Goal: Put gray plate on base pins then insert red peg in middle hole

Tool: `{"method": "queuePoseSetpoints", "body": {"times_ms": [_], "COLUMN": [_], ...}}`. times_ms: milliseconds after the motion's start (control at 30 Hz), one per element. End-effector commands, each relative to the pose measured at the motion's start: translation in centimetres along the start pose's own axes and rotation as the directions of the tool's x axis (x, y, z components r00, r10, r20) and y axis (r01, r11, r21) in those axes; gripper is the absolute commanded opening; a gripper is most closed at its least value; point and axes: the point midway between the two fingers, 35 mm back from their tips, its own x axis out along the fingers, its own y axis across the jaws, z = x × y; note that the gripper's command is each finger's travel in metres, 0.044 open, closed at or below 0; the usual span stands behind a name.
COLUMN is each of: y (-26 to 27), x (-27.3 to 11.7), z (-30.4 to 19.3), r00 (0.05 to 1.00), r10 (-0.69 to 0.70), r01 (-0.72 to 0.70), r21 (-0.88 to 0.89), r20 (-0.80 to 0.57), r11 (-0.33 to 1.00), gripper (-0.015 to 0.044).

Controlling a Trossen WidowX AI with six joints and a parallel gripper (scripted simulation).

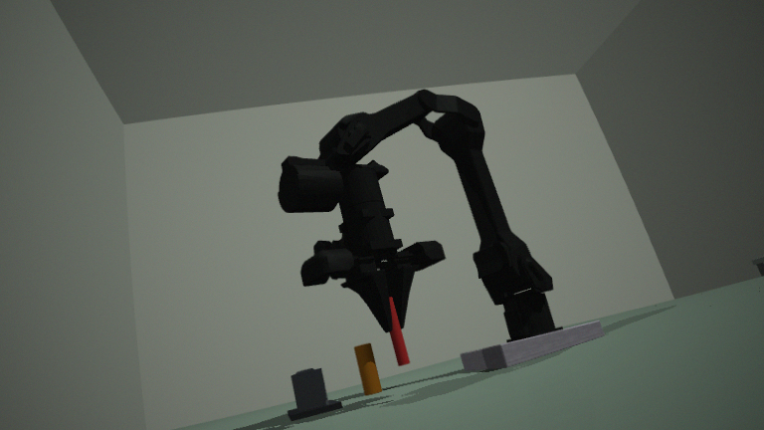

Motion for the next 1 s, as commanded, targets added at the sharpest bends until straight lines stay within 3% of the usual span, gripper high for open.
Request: {"method": "queuePoseSetpoints", "body": {"times_ms": [0,300,967], "y": [0.3,0.3,2.1], "x": [-1.4,-4.3,-3.7], "z": [-0.1,-0.1,4.4], "r00": [1.000,1.000,1.000], "r10": [0.013,0.013,0.020], "r01": [-0.013,-0.013,-0.020], "r21": [0.004,0.004,0.007], "r20": [-0.005,-0.005,0.002], "r11": [1.000,1.000,1.000], "gripper": [0.0000,0.0000,0.0000]}}
